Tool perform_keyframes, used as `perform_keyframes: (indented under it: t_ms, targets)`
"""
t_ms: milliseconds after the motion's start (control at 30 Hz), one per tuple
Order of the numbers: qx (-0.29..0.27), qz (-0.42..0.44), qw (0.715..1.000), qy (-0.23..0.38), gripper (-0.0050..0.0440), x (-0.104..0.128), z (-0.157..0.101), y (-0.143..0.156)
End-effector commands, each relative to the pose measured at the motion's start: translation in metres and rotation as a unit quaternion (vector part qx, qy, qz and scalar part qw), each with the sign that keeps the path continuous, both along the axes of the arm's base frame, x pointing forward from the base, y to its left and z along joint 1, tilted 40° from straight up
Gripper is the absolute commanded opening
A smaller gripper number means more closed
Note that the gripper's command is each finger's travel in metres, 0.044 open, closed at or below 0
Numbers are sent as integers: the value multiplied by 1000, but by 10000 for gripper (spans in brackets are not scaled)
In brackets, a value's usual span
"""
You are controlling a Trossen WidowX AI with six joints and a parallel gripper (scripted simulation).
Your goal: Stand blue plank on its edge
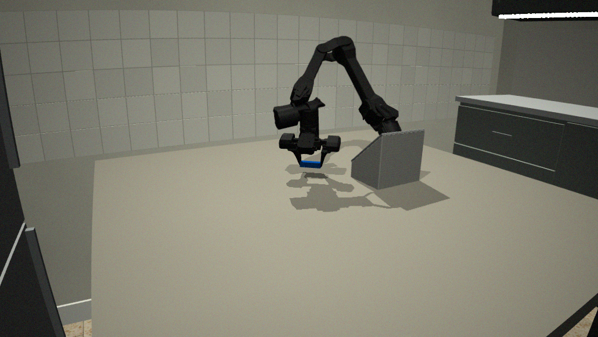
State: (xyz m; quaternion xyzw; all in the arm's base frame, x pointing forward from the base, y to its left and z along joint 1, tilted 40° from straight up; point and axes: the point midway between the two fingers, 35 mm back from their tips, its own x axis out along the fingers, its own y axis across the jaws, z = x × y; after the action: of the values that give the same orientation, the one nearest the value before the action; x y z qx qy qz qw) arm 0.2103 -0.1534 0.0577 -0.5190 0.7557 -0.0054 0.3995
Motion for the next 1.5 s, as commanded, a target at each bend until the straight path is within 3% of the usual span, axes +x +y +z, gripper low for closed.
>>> perform_keyframes:
  t_ms: [0,333,433,667,900,967,1233,1467]
  targets:
    - [32,18,999,-27,290,-2,5,-2]
    - [194,111,967,-123,290,-10,11,-10]
    - [211,120,961,-133,290,-11,11,-12]
    - [320,180,910,-194,290,-14,14,-21]
    - [422,236,838,-253,290,-19,12,-29]
    - [422,236,838,-253,290,-19,12,-29]
    - [488,271,777,-292,290,-22,9,-35]
    - [507,281,756,-304,290,-23,8,-37]
